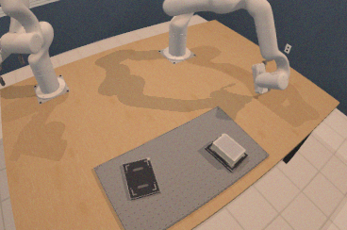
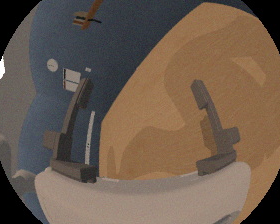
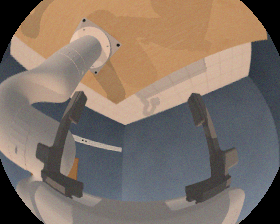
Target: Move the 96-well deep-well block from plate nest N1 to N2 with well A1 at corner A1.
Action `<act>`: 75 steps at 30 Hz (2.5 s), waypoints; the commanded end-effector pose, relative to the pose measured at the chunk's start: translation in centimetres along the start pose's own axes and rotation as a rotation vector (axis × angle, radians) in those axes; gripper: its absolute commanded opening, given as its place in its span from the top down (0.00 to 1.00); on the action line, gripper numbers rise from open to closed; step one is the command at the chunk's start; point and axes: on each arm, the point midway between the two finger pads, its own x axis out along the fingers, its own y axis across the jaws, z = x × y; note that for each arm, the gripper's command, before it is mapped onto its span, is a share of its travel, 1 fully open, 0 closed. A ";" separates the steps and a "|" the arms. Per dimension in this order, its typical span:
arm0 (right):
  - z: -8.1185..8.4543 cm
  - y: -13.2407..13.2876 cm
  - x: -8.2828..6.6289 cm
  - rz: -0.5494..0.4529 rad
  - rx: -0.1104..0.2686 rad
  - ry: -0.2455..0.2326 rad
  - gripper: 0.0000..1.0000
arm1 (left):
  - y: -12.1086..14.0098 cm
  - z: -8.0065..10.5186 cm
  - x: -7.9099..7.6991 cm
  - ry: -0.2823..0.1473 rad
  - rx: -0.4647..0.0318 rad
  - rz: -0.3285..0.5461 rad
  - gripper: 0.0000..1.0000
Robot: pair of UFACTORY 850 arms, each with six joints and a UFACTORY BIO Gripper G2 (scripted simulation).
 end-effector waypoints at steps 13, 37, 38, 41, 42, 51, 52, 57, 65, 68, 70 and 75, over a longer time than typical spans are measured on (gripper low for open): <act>-0.3 0.5 0.0 0.011 0.012 0.002 0.00 | 0.1 0.1 0.0 0.000 -0.002 0.001 0.00; -3.7 0.8 0.0 0.010 0.180 0.003 0.00 | 0.1 0.1 0.0 0.000 -0.002 0.001 0.00; -3.7 0.8 0.0 0.010 0.180 0.003 0.00 | 0.1 0.1 0.0 0.000 -0.002 0.001 0.00; -3.7 0.8 0.0 0.010 0.180 0.003 0.00 | 0.1 0.1 0.0 0.000 -0.002 0.001 0.00; -3.7 0.8 0.0 0.010 0.180 0.003 0.00 | 0.5 0.4 0.0 0.000 -0.002 0.001 0.63; -3.7 0.8 0.0 0.010 0.180 0.003 0.00 | 3.3 2.3 0.0 0.000 -0.002 0.001 0.63; -3.7 0.8 0.0 0.010 0.180 0.003 0.00 | 3.3 2.3 0.0 0.000 -0.002 0.001 0.63; -3.7 0.8 0.0 0.010 0.180 0.003 0.00 | 2.3 3.8 -1.6 -0.014 -0.094 -0.134 0.63; -3.7 0.8 0.0 0.010 0.180 0.003 0.00 | 1.2 5.3 -3.3 -0.040 -0.212 -0.308 0.63; -3.7 0.8 0.0 0.010 0.180 0.003 0.00 | 0.9 5.9 -4.0 -0.055 -0.248 -0.362 0.63; -3.7 0.8 0.0 0.010 0.180 0.003 0.00 | 0.7 6.5 -4.7 -0.069 -0.284 -0.417 0.63; -3.7 0.8 0.0 0.010 0.180 0.003 0.00 | 0.5 7.7 -6.1 -0.097 -0.340 -0.502 0.63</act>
